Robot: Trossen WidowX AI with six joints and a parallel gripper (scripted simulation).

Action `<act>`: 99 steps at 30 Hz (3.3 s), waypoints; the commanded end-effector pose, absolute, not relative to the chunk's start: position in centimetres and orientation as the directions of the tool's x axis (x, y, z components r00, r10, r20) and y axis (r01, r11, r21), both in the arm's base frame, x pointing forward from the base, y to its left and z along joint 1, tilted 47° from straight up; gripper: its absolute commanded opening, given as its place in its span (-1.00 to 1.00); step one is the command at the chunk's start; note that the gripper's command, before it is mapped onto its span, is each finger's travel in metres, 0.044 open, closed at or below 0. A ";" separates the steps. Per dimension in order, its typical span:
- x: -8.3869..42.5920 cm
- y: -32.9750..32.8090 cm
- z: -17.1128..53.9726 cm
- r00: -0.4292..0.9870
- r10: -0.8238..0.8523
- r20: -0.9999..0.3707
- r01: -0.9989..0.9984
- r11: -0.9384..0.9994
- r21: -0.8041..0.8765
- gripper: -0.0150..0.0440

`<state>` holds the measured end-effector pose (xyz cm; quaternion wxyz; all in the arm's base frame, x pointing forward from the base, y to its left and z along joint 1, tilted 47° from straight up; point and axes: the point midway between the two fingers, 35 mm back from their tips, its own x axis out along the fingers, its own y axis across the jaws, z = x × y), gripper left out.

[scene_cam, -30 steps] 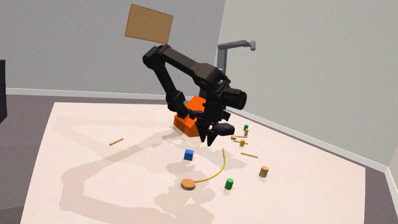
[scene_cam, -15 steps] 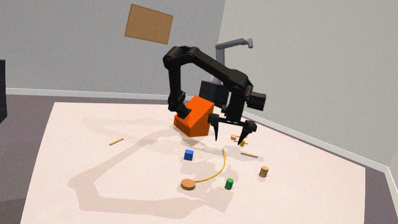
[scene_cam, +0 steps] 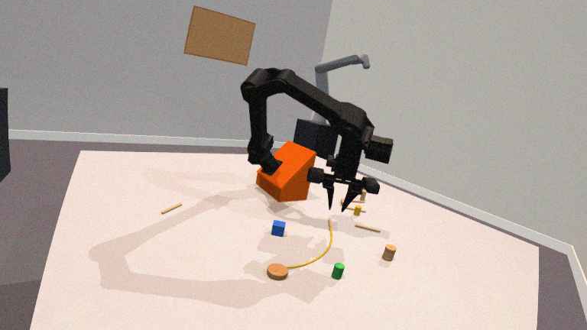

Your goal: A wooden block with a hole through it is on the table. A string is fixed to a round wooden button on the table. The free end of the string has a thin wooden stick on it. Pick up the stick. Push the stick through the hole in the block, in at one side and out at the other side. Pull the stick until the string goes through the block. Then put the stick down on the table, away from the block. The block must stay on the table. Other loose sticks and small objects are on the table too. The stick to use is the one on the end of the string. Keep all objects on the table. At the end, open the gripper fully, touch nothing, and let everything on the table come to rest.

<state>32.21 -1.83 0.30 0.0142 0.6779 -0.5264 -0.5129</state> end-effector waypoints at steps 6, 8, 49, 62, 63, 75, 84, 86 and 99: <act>32.2 -1.8 0.2 -0.082 -0.725 -0.684 -0.696 -0.450 0.560 -0.08; 32.2 -1.8 0.1 -0.082 -0.724 -0.684 -0.696 -0.450 0.560 -0.08; 31.7 -6.2 -3.9 -0.082 -0.727 -0.682 -0.696 -0.448 0.561 -0.08; 31.8 -6.0 -3.8 -0.081 -0.723 -0.686 -0.700 -0.449 0.555 -0.49; 31.8 -6.0 -3.8 -0.081 -0.723 -0.686 -0.700 -0.449 0.555 -0.49; 32.0 -5.2 -3.1 -0.081 -0.722 -0.688 -0.700 -0.450 0.554 -0.49; 32.1 -4.4 -2.4 -0.080 -0.721 -0.688 -0.700 -0.451 0.554 -0.49; 32.1 -4.2 -2.2 -0.080 -0.721 -0.689 -0.700 -0.451 0.554 -0.49; 32.2 -2.9 -1.1 -0.081 -0.720 -0.689 -0.700 -0.451 0.554 -0.49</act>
